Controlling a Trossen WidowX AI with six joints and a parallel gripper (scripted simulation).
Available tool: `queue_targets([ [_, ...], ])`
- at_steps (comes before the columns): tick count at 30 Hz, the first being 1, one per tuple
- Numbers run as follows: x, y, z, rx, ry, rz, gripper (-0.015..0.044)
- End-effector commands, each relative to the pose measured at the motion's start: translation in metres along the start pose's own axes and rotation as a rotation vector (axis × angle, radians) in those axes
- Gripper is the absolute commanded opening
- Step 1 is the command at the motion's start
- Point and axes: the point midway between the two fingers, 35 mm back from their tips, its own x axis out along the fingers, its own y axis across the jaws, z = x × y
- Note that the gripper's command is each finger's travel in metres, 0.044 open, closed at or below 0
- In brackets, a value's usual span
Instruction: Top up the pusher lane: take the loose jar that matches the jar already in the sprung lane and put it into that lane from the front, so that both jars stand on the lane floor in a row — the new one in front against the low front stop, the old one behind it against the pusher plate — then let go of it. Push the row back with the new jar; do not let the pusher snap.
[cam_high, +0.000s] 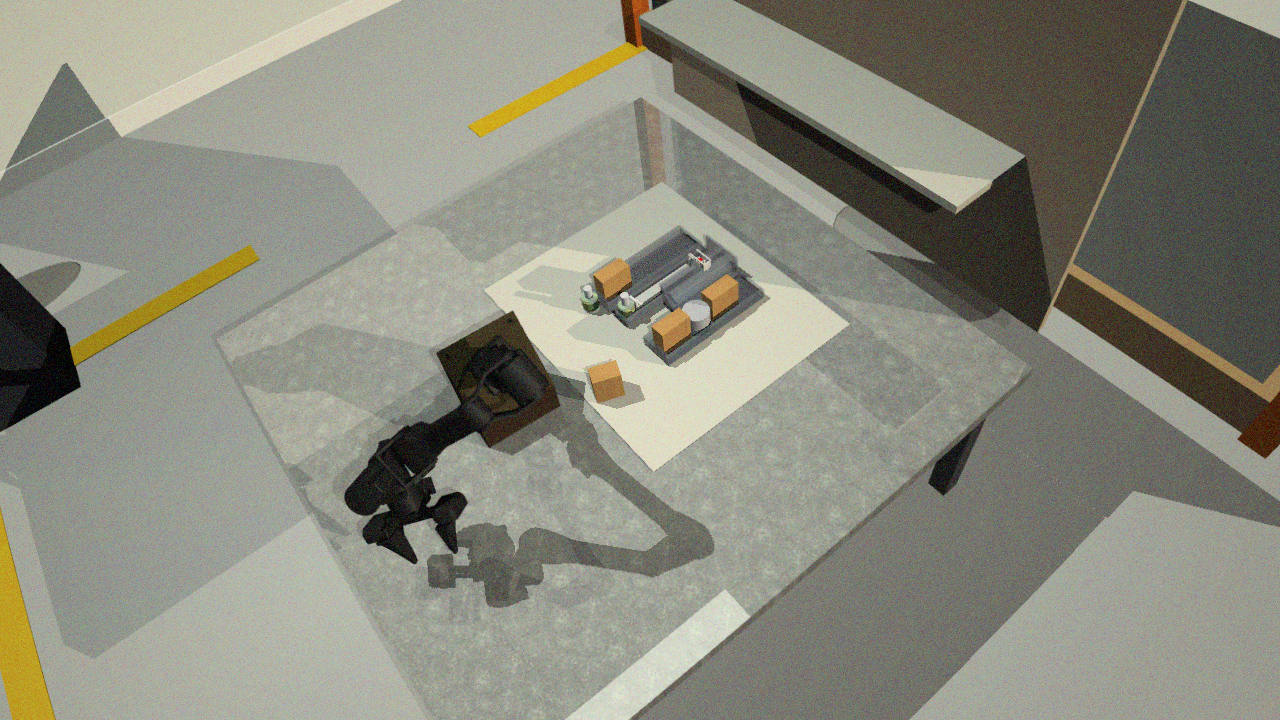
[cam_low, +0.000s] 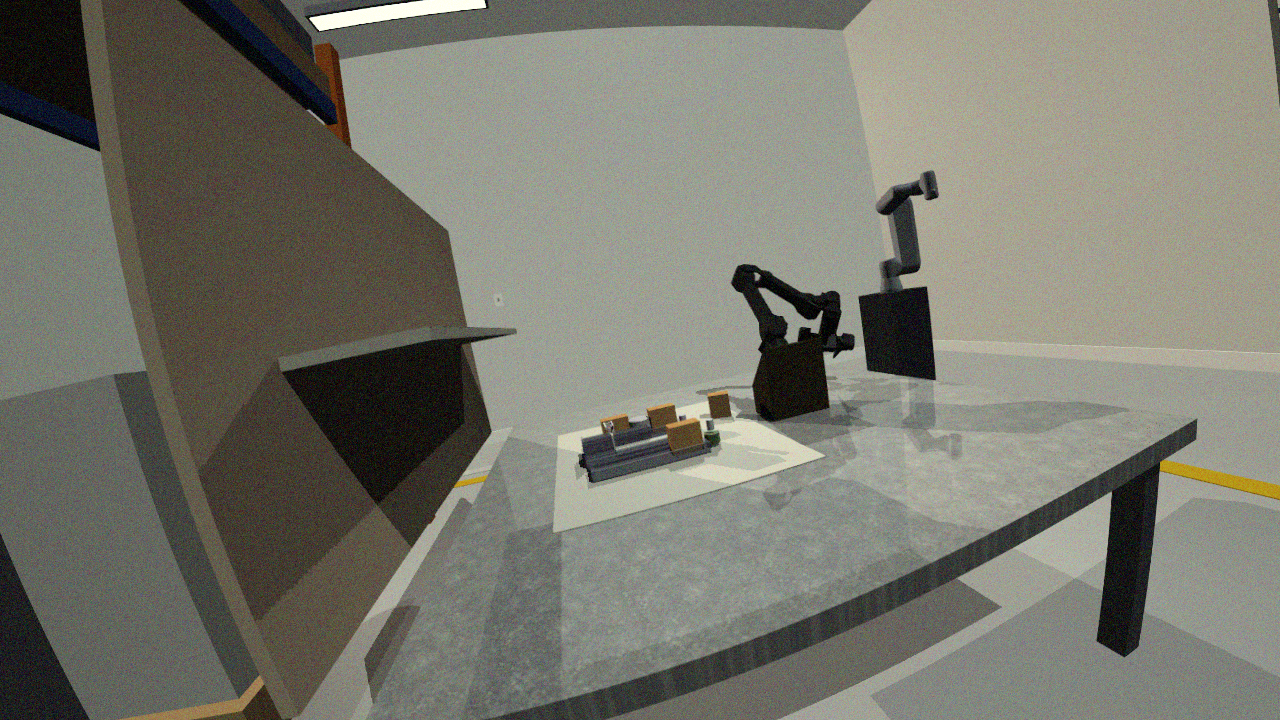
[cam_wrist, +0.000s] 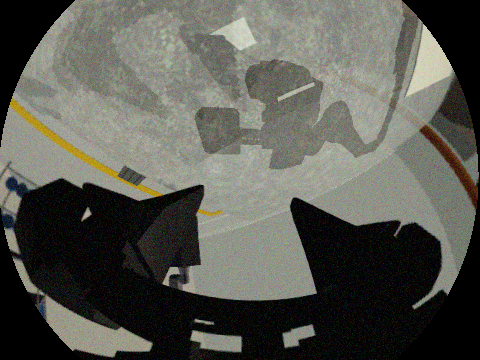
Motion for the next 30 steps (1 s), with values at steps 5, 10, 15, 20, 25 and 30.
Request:
queue_targets([
  [5, 0.007, -0.003, -0.001, 0.034, -0.012, -0.005, 0.0440],
  [10, 0.022, -0.010, -0.004, 0.112, -0.039, -0.017, 0.0440],
  [15, 0.038, -0.019, -0.006, 0.191, -0.067, -0.026, 0.0440],
  [20, 0.053, -0.028, -0.007, 0.269, -0.094, -0.033, 0.0440],
  [25, 0.072, -0.048, -0.013, 0.316, -0.122, -0.062, 0.0440],
  [30, 0.091, -0.073, -0.018, 0.360, -0.150, -0.097, 0.0440],
])
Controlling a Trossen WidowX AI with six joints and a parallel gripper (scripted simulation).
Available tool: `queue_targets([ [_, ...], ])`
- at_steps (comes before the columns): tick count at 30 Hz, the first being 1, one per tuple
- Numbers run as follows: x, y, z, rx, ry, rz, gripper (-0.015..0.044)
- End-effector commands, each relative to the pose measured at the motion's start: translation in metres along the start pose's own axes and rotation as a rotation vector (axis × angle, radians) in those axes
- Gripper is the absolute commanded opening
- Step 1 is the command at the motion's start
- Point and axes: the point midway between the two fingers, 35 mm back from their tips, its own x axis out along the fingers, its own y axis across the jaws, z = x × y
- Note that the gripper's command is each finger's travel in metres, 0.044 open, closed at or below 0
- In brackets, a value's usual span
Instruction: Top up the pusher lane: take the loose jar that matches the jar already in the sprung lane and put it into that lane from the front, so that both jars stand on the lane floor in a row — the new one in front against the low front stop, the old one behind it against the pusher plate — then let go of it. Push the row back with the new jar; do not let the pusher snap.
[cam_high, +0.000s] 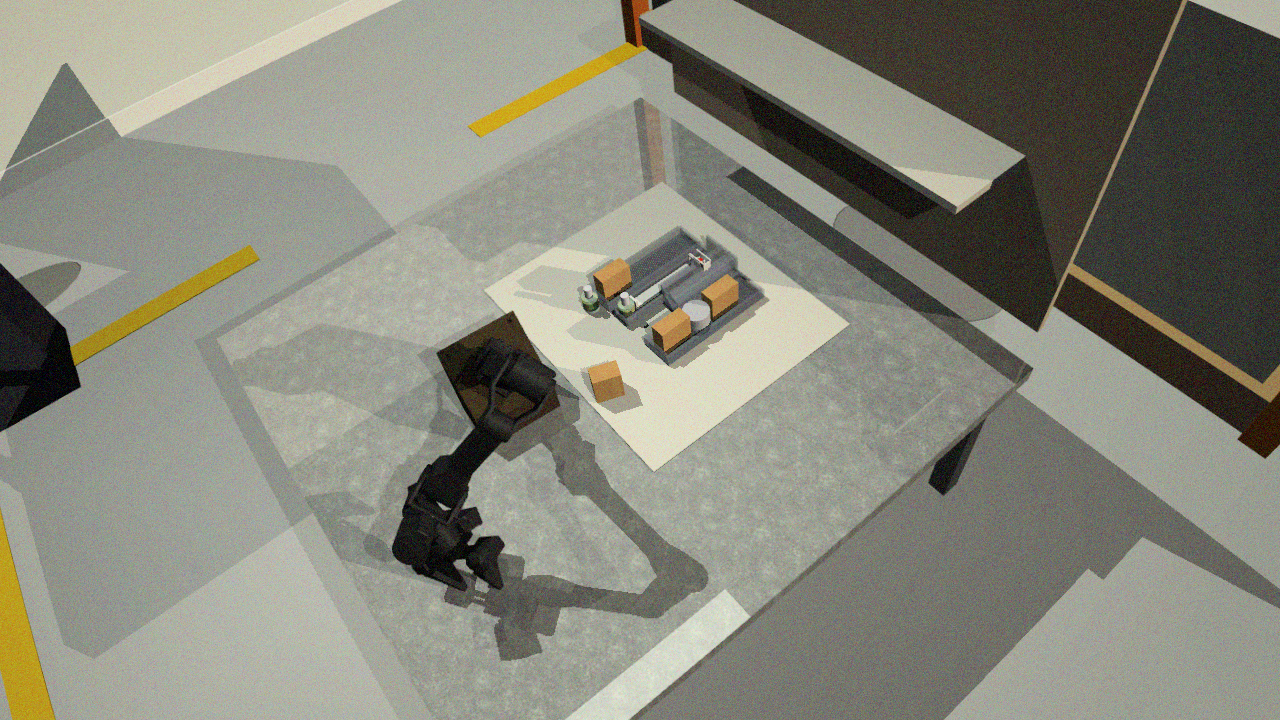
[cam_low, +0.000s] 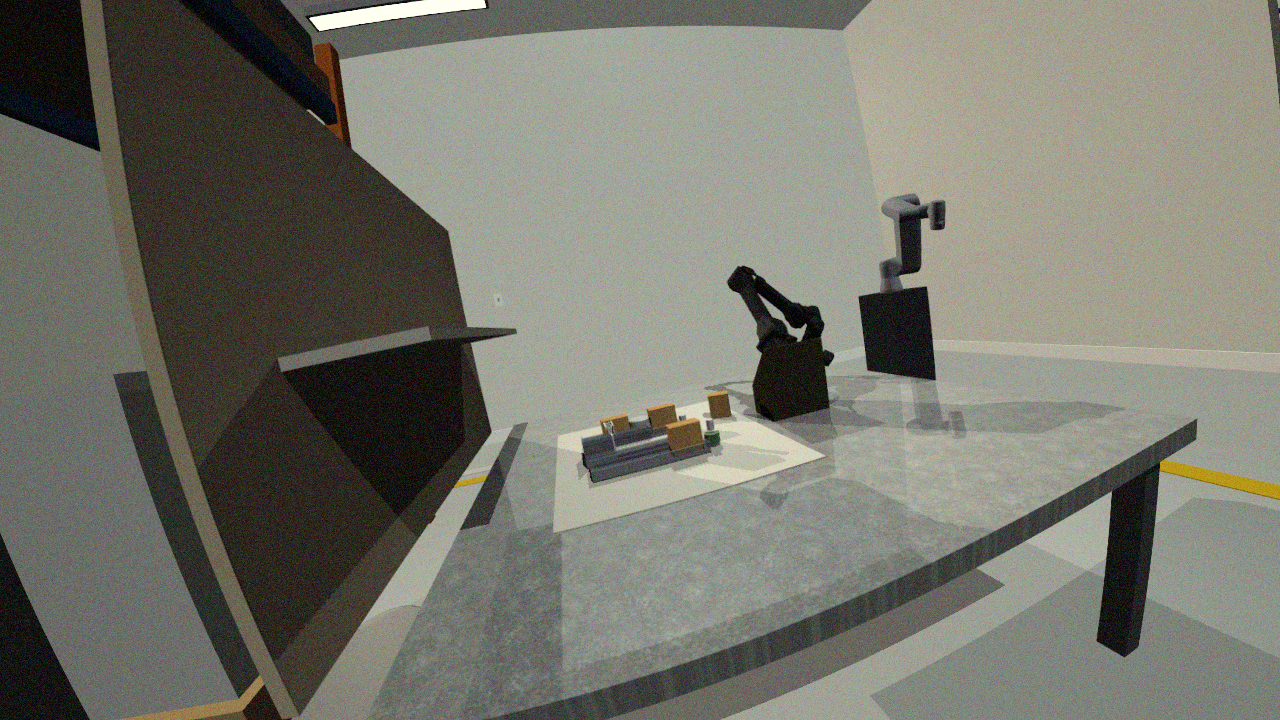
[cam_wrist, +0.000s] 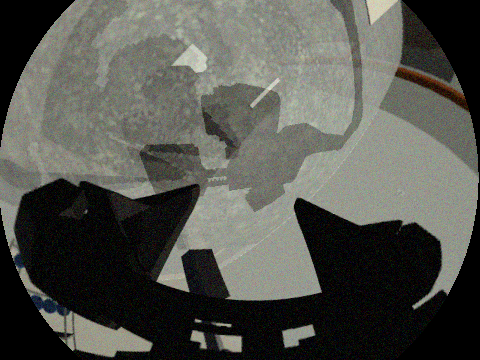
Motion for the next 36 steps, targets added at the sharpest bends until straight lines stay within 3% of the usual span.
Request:
queue_targets([
  [1, 0.017, -0.022, -0.002, 0.038, -0.021, -0.024, 0.0440],
  [11, 0.072, -0.114, 0.012, 0.189, -0.125, -0.141, 0.0440],
  [21, 0.108, -0.209, 0.062, 0.279, -0.280, -0.241, 0.0440],
  [30, 0.132, -0.297, 0.155, 0.579, -0.503, -0.197, 0.0440],
  [36, 0.133, -0.331, 0.252, 0.810, -0.702, -0.027, 0.0440],
])
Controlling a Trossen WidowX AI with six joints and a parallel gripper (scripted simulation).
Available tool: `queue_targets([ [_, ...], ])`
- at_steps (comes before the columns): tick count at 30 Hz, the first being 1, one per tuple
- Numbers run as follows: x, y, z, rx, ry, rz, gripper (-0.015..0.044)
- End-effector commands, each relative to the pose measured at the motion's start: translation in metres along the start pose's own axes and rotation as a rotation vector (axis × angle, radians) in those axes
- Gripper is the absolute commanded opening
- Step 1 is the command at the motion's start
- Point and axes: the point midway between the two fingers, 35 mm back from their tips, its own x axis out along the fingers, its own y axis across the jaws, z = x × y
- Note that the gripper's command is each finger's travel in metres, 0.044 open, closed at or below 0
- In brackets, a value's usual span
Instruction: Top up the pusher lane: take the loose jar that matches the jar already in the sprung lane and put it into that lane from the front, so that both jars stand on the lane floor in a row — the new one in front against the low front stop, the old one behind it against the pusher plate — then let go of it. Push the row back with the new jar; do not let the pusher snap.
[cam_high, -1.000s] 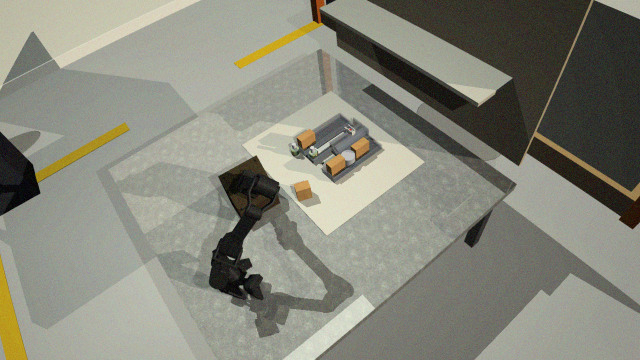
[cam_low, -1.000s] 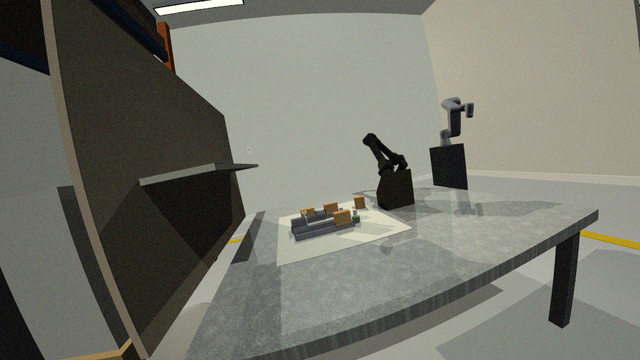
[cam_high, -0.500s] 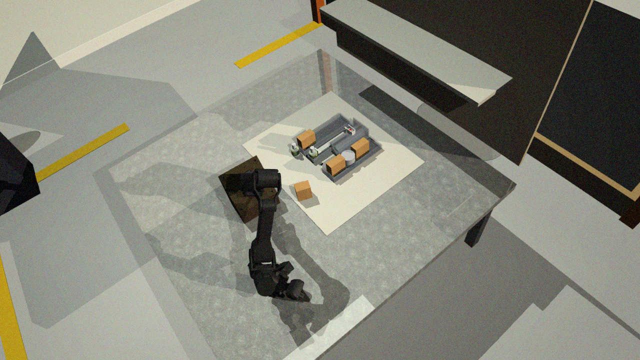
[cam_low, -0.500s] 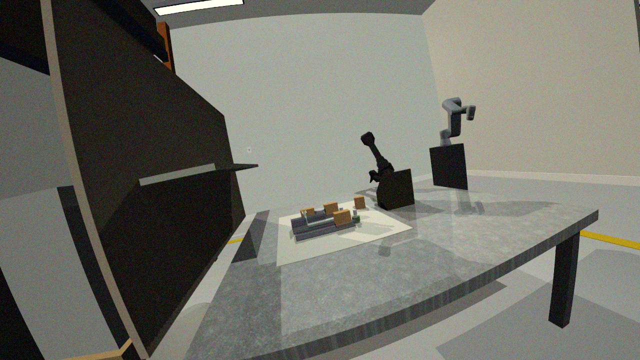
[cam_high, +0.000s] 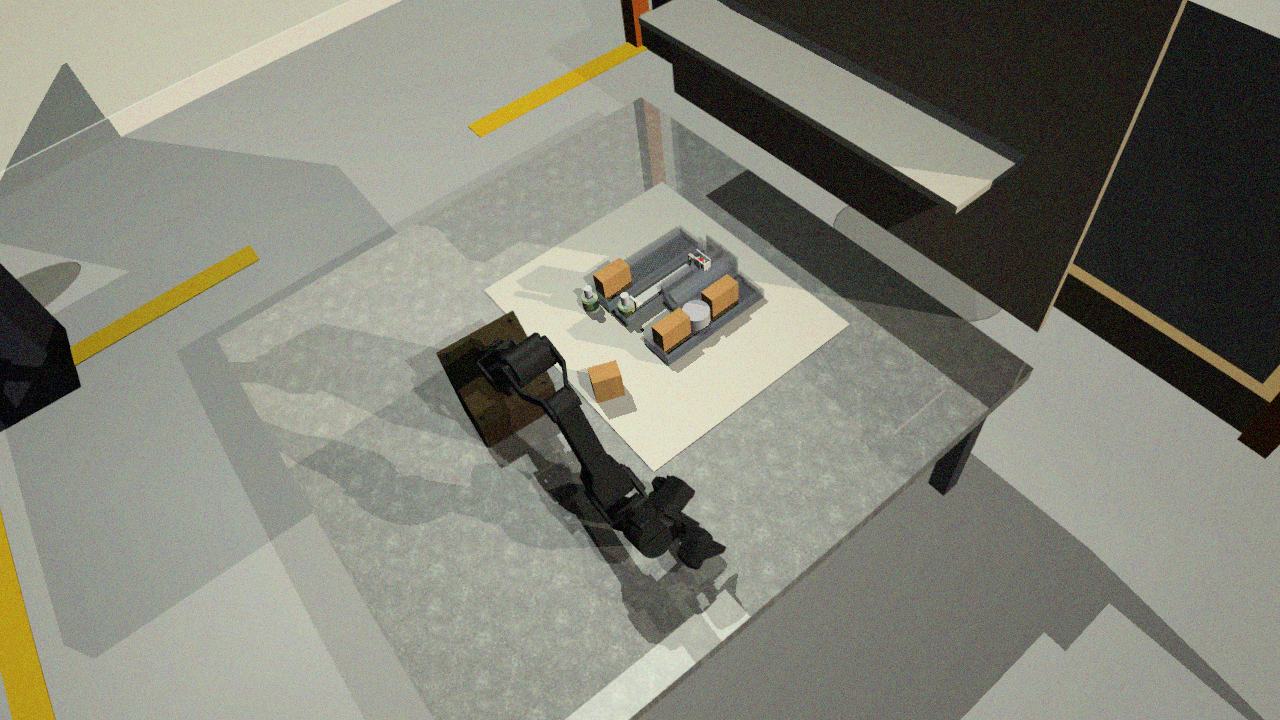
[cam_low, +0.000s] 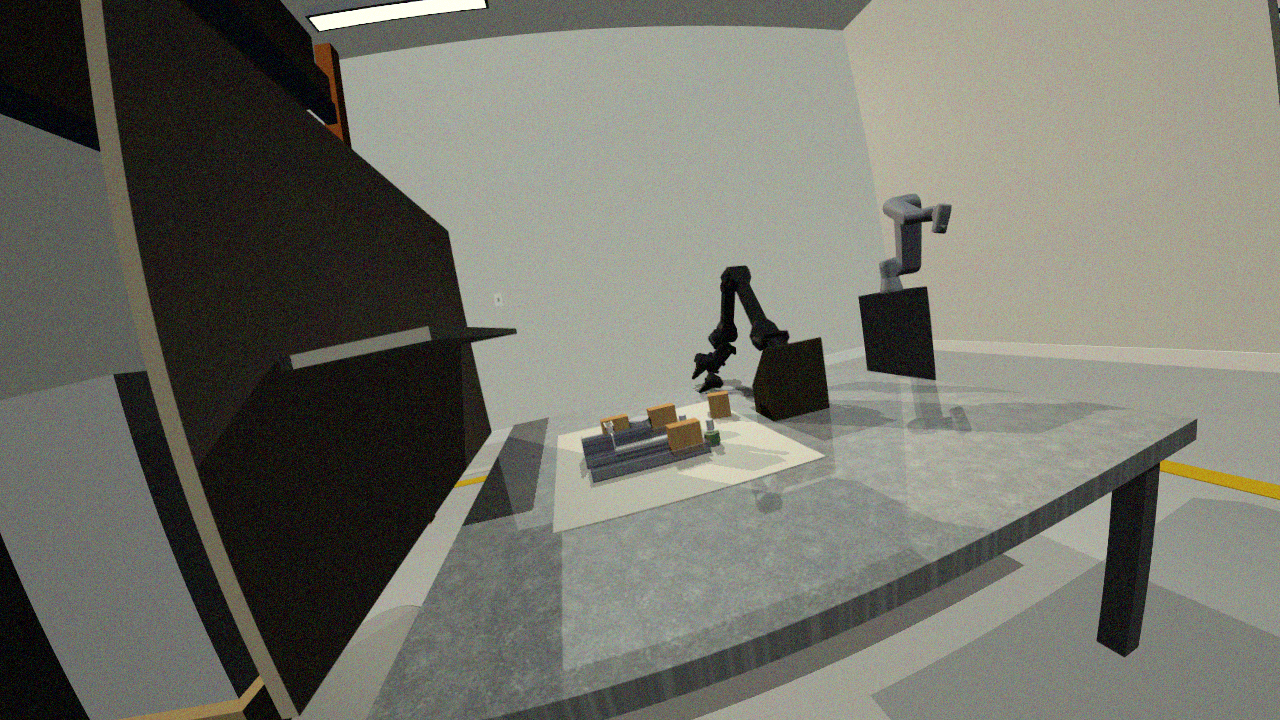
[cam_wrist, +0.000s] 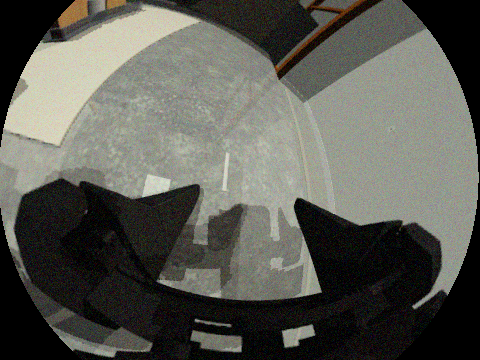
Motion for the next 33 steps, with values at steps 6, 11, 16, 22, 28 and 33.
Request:
queue_targets([
  [6, 0.064, 0.069, 0.120, 0.372, -0.124, 0.276, 0.0440],
  [11, 0.077, 0.120, 0.193, 0.518, -0.141, 0.468, 0.0440],
  [16, 0.070, 0.173, 0.263, 0.614, -0.115, 0.653, 0.0440],
  [22, 0.040, 0.237, 0.339, 0.671, -0.037, 0.852, 0.0440],
  [28, -0.011, 0.303, 0.391, 0.632, 0.087, 1.010, 0.0440],
  [33, -0.047, 0.343, 0.409, 0.577, 0.190, 1.072, 0.0440],
])
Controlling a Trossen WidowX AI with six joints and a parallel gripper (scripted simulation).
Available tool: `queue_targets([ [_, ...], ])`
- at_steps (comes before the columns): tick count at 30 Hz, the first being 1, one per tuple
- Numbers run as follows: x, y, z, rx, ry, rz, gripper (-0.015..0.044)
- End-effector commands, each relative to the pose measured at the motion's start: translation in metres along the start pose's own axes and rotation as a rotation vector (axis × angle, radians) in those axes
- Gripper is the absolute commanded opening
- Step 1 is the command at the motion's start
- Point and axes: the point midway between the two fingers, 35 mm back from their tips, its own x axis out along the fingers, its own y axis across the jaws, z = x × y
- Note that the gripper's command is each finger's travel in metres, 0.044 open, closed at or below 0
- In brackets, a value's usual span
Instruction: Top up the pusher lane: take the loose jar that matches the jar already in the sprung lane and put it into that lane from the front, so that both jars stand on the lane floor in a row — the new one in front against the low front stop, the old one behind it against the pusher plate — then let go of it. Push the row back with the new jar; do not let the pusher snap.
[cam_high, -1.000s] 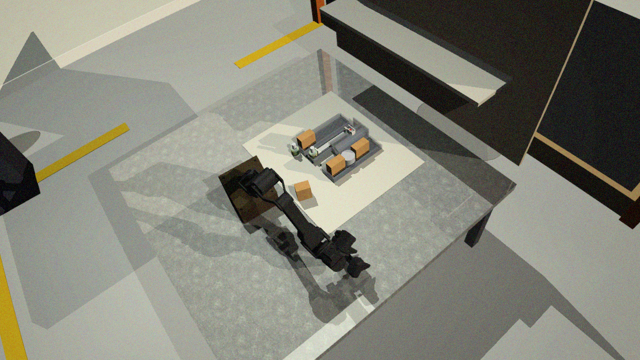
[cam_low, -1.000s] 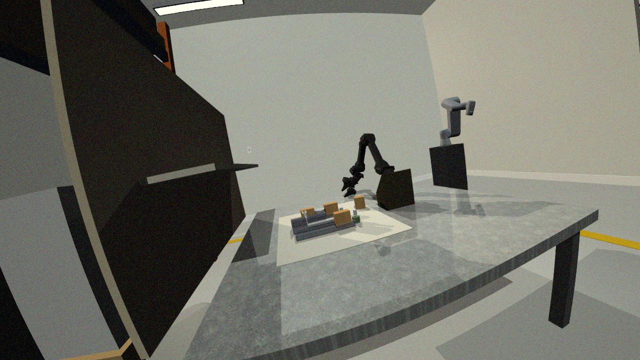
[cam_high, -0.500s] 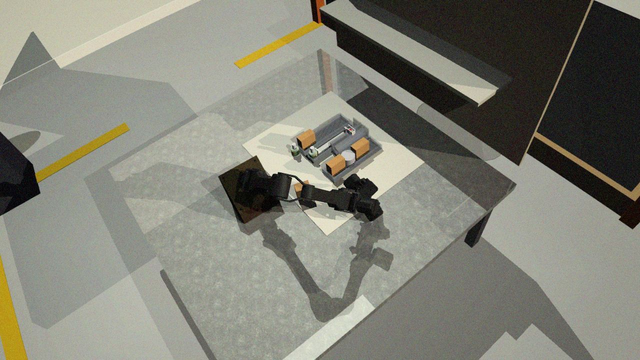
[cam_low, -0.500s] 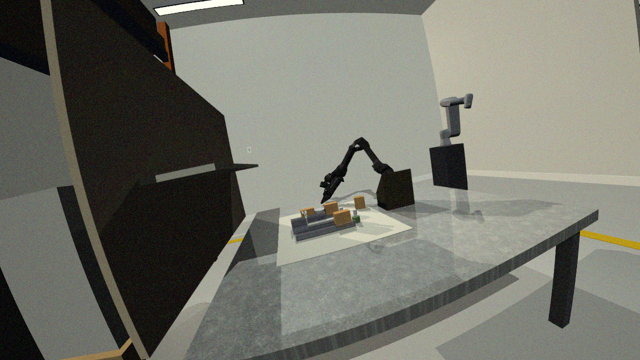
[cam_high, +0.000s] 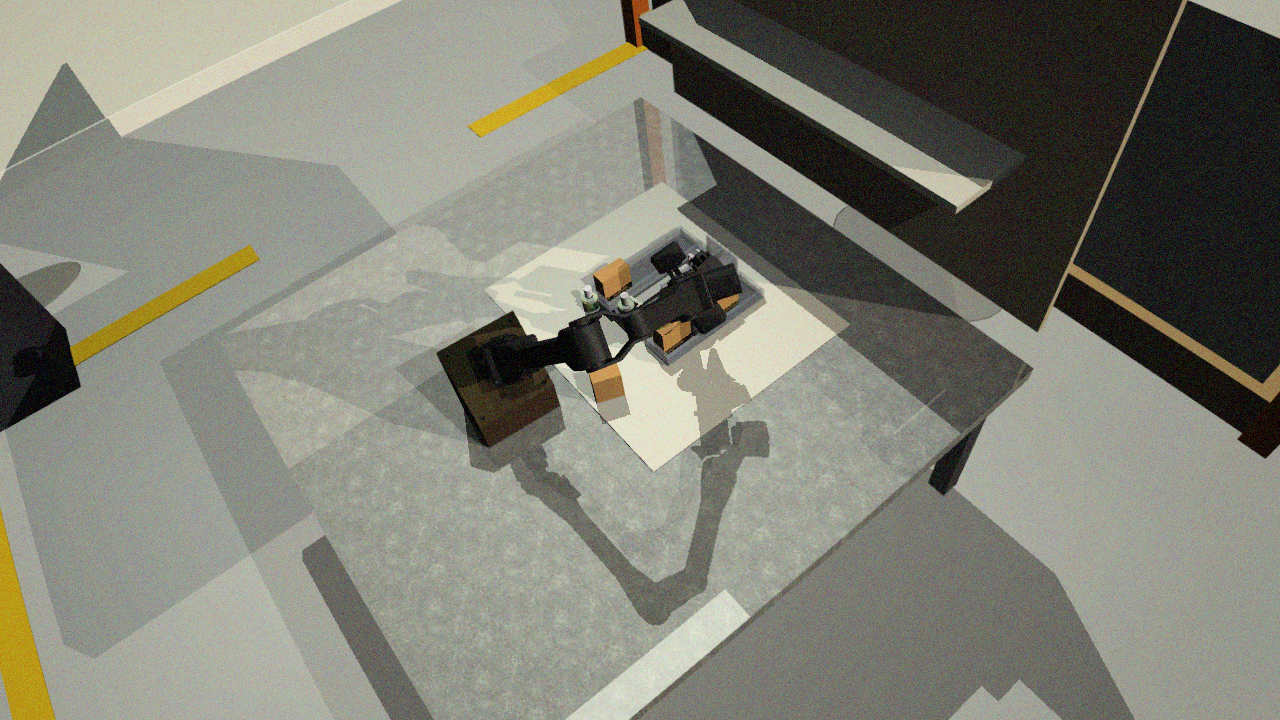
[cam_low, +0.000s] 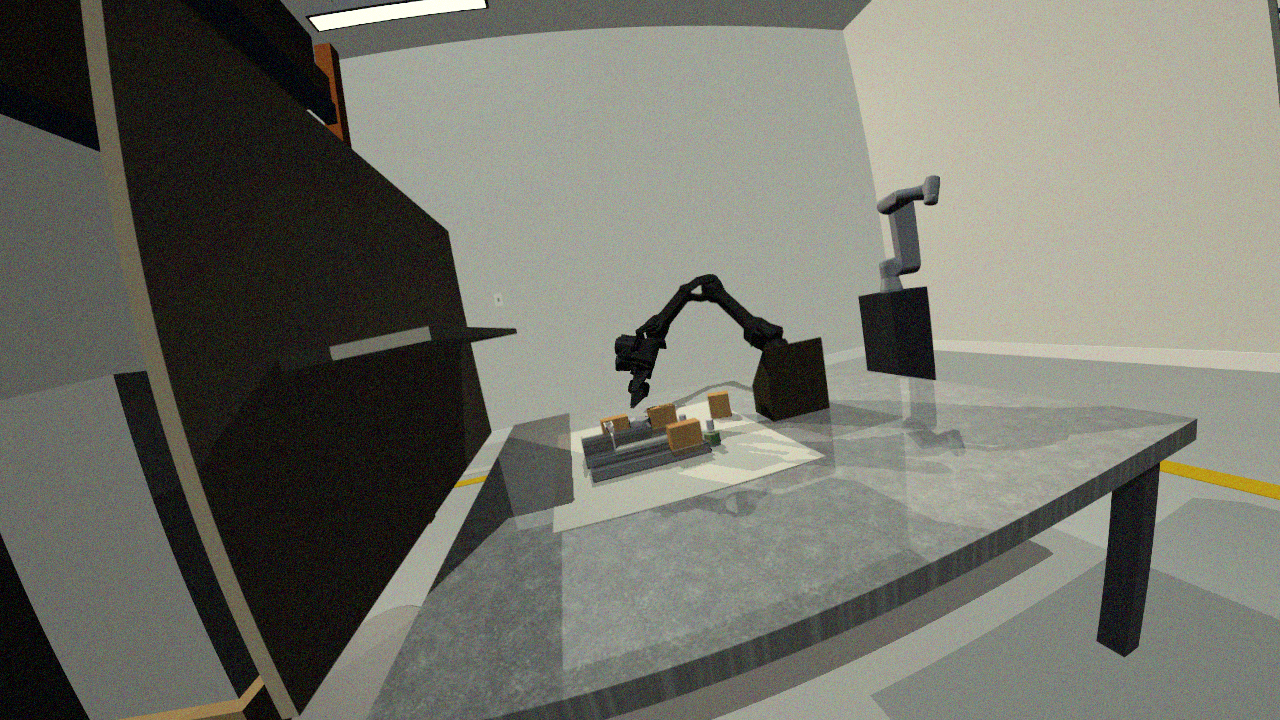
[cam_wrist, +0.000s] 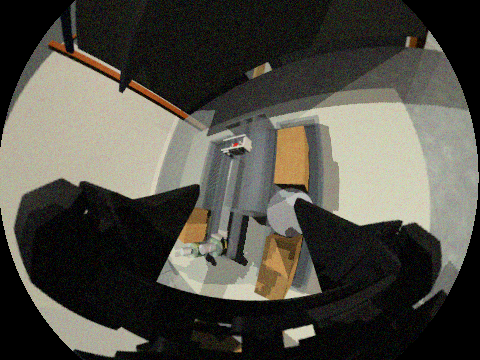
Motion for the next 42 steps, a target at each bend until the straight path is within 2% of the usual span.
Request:
queue_targets([
  [1, 0.014, 0.037, -0.015, 0.026, 0.106, -0.005, 0.0440],
  [5, 0.034, 0.082, -0.052, 0.034, 0.283, -0.056, 0.0440],
  [10, 0.047, 0.129, -0.107, -0.002, 0.479, -0.218, 0.0440],
  [14, 0.050, 0.150, -0.145, -0.054, 0.553, -0.448, 0.0440],
  [18, 0.049, 0.165, -0.169, -0.135, 0.532, -0.661, 0.0440],
  [27, 0.046, 0.163, -0.171, -0.140, 0.530, -0.671, 0.0440],
  [42, 0.077, 0.133, -0.192, -0.140, 0.529, -0.673, 0.0440],
])
